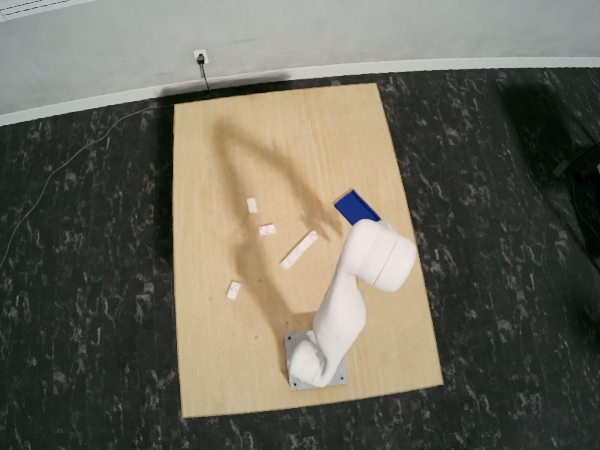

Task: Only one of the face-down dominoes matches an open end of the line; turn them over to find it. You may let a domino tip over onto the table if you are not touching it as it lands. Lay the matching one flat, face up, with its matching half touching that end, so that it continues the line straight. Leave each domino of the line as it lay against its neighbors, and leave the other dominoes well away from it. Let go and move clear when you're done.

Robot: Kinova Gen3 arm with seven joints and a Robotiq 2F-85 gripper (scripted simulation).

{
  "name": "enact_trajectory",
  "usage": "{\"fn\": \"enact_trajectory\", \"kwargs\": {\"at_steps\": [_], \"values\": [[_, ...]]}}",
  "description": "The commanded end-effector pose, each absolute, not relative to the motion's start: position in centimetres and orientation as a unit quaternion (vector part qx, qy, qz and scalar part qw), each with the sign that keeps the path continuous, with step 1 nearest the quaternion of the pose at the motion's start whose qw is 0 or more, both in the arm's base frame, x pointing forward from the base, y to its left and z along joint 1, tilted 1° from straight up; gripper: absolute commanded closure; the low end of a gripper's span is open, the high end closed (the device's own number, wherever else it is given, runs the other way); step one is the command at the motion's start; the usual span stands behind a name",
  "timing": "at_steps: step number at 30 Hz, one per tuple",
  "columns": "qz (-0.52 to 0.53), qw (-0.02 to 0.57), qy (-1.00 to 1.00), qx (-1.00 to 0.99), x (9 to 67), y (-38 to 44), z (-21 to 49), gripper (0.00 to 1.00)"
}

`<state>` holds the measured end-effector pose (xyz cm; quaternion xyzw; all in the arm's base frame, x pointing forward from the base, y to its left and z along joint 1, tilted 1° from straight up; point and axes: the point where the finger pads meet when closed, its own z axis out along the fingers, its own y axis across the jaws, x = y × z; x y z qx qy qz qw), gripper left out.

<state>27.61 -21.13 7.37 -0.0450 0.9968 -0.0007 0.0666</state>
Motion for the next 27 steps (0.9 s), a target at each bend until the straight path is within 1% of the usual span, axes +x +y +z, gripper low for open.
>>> {"fn": "enact_trajectory", "kwargs": {"at_steps": [1, 27], "values": [[-0.001, 0.067, 0.997, -0.045, 27.64, -21.15, 7.41, 0.51], [0.001, 0.065, 0.997, -0.033, 27.57, -21.12, 7.33, 0.51]]}}
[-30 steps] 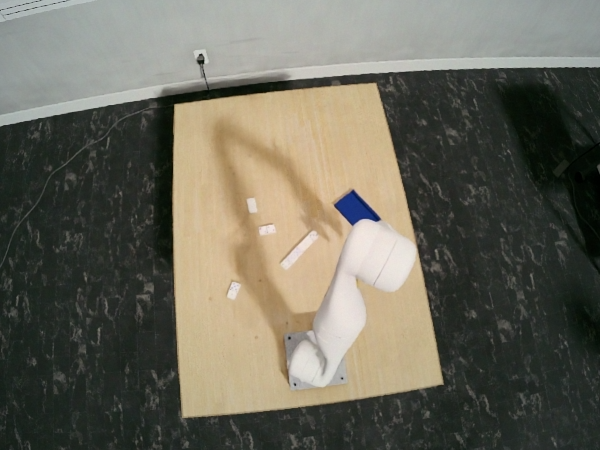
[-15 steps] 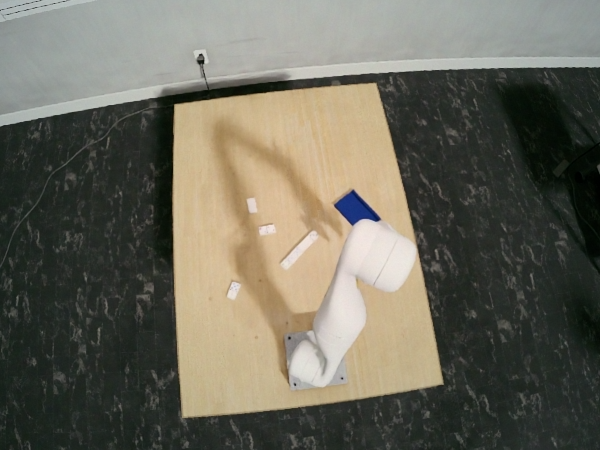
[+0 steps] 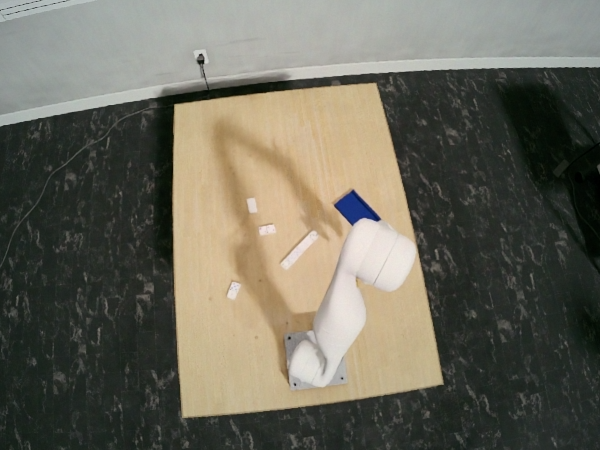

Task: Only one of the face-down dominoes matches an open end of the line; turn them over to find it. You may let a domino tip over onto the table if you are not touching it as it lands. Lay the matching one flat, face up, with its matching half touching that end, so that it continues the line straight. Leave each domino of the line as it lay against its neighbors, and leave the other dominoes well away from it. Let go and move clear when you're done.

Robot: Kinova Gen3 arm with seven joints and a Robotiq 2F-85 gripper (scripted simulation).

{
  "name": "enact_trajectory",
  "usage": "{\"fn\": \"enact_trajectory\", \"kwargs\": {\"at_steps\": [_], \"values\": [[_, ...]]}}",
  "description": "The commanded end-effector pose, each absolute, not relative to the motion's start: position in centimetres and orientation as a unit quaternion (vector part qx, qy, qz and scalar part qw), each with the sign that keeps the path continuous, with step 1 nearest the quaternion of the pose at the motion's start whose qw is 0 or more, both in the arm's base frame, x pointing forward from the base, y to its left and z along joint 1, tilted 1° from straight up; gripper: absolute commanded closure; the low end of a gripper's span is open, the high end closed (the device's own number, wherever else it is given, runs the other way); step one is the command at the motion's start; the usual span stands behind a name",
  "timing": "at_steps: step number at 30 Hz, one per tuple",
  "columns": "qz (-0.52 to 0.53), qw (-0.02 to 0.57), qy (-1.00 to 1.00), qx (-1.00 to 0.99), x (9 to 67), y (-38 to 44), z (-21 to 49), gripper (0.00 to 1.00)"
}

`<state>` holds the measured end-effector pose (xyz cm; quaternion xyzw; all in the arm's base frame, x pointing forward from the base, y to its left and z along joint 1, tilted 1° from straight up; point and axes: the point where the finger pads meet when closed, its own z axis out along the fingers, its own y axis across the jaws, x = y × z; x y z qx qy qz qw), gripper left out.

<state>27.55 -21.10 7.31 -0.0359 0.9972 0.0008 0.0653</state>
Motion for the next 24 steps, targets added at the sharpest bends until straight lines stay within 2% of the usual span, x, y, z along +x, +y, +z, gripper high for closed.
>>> {"fn": "enact_trajectory", "kwargs": {"at_steps": [1, 24], "values": [[0.001, 0.065, 0.997, -0.030, 27.6, -21.1, 7.3, 0.51], [0.026, 0.031, 0.983, 0.176, 26.5, -20.5, 6.0, 0.51]]}}
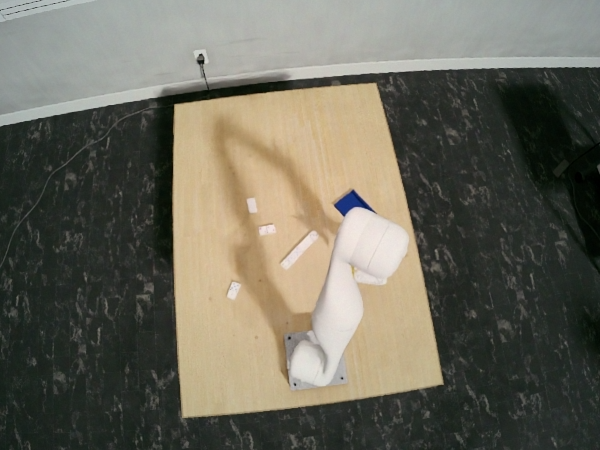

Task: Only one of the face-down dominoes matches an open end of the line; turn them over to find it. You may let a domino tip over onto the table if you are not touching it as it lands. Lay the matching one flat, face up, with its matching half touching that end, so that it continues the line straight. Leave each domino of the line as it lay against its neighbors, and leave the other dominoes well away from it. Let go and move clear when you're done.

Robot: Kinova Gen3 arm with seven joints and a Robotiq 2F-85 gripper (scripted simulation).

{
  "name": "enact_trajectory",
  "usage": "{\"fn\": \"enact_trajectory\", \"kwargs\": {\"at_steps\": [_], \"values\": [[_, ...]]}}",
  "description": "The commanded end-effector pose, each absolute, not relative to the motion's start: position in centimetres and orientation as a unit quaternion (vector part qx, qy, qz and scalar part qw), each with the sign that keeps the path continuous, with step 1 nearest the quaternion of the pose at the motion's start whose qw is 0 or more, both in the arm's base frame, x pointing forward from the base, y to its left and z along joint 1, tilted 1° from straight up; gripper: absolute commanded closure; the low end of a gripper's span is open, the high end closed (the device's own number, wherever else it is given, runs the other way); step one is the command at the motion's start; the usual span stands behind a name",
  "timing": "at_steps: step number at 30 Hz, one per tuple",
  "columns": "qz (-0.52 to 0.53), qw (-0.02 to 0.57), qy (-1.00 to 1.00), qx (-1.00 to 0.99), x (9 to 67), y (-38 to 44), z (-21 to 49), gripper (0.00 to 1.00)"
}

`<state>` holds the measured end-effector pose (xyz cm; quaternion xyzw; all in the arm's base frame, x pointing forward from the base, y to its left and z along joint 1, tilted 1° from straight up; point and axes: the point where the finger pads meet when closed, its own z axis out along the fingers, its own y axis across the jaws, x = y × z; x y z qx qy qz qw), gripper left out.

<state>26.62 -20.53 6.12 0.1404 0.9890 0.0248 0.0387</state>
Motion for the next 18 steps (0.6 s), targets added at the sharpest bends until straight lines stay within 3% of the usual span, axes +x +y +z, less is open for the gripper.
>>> {"fn": "enact_trajectory", "kwargs": {"at_steps": [1, 18], "values": [[0.028, 0.029, 0.980, 0.193, 26.4, -20.4, 5.9, 0.51], [0.033, -0.017, 0.876, 0.480, 25.5, -19.8, 4.5, 0.51]]}}
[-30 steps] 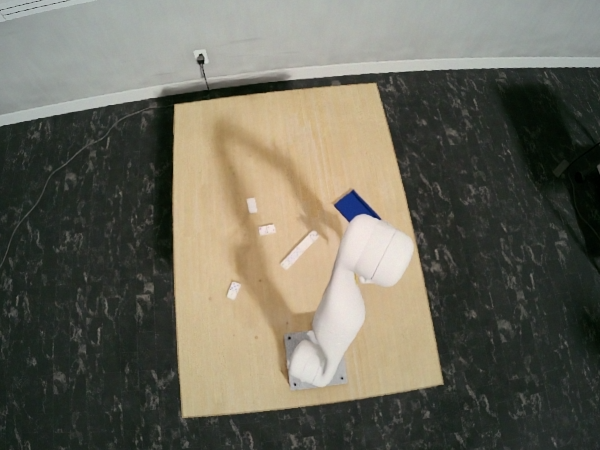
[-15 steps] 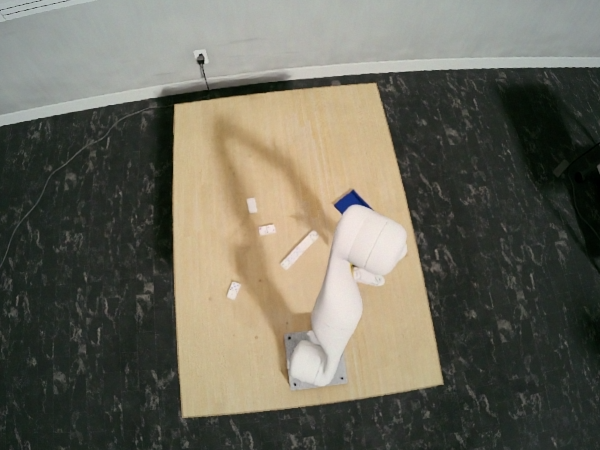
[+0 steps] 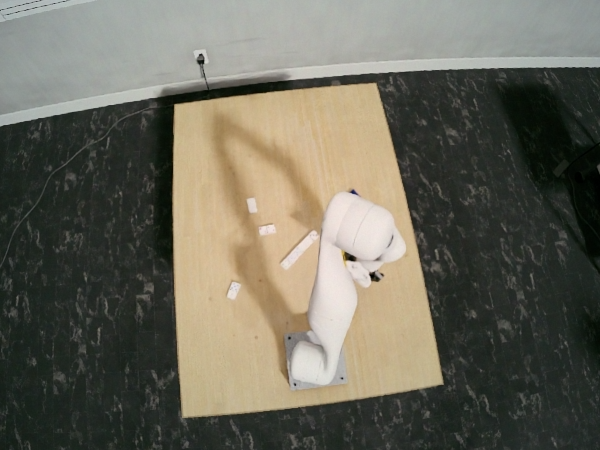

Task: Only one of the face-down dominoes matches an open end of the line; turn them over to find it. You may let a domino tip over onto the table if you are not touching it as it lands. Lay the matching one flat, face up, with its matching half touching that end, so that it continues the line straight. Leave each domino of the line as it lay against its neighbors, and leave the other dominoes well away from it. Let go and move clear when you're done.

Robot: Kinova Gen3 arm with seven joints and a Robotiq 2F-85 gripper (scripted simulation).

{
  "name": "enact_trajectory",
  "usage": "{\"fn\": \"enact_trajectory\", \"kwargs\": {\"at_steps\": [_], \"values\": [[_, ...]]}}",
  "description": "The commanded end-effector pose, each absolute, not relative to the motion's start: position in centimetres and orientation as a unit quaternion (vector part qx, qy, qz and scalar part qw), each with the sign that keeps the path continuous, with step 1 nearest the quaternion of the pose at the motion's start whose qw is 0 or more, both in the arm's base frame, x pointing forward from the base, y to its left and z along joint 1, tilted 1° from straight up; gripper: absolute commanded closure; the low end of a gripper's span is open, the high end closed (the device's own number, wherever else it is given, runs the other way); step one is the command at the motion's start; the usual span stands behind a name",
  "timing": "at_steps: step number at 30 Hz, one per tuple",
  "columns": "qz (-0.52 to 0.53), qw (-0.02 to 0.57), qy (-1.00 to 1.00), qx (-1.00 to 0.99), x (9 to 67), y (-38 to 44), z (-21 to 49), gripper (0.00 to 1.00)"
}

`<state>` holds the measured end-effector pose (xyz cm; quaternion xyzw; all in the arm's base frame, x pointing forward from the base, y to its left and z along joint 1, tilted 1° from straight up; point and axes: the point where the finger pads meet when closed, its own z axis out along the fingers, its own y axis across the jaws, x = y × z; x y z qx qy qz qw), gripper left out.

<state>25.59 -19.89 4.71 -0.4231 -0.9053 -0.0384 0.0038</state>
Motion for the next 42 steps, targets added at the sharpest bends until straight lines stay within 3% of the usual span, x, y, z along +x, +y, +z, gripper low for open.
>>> {"fn": "enact_trajectory", "kwargs": {"at_steps": [1, 23, 42], "values": [[-0.032, 0.019, -0.865, -0.500, 25.5, -19.8, 4.5, 0.51], [-0.001, 0.036, -0.558, -0.829, 26.1, -20.0, 3.7, 0.51], [0.008, 0.014, -0.337, -0.941, 27.6, -20.7, 4.0, 0.51]]}}
